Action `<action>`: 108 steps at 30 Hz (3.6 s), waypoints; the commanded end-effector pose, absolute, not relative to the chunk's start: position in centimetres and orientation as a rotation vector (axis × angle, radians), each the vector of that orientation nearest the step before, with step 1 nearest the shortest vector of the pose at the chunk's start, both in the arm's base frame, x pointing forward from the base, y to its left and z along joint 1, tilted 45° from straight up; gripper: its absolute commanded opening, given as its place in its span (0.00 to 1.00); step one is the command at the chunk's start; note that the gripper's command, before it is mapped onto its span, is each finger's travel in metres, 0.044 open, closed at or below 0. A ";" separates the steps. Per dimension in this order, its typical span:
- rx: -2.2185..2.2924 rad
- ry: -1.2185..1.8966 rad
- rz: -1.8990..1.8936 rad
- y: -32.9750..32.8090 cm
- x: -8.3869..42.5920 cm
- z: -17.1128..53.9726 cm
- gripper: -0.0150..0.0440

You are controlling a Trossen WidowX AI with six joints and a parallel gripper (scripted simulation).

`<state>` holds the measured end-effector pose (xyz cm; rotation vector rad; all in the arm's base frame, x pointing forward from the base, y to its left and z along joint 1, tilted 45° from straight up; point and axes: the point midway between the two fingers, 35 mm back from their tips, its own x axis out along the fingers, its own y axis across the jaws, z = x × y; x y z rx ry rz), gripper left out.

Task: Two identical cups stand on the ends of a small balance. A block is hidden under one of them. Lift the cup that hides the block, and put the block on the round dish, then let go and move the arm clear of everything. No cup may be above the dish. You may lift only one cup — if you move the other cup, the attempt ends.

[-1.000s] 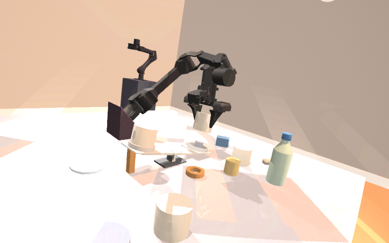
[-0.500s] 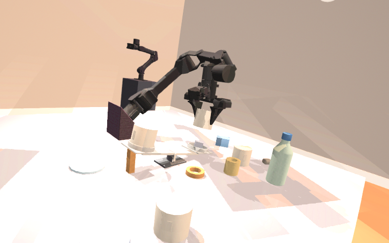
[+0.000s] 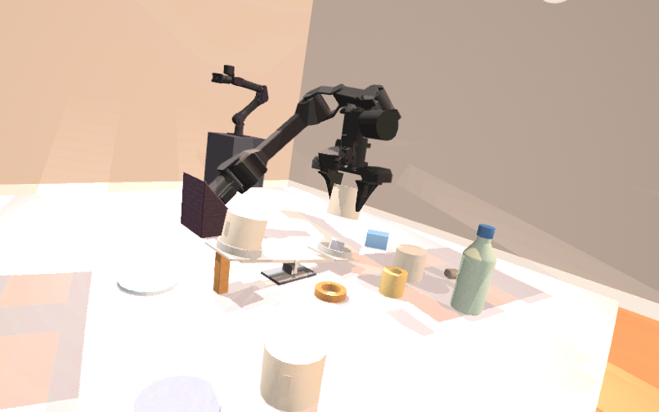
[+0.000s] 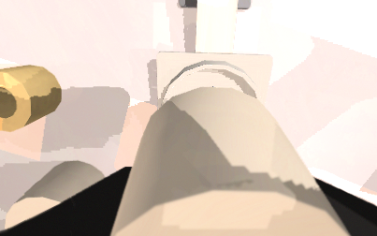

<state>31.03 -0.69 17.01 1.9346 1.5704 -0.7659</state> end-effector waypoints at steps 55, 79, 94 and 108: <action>1.924 1.610 -0.763 11.0 24.2 19.6 0.25; 1.926 1.611 -0.760 14.6 24.9 16.0 0.25; 1.924 1.616 -0.751 15.0 24.8 15.9 0.70; 1.924 1.610 -0.763 11.0 24.2 19.6 1.00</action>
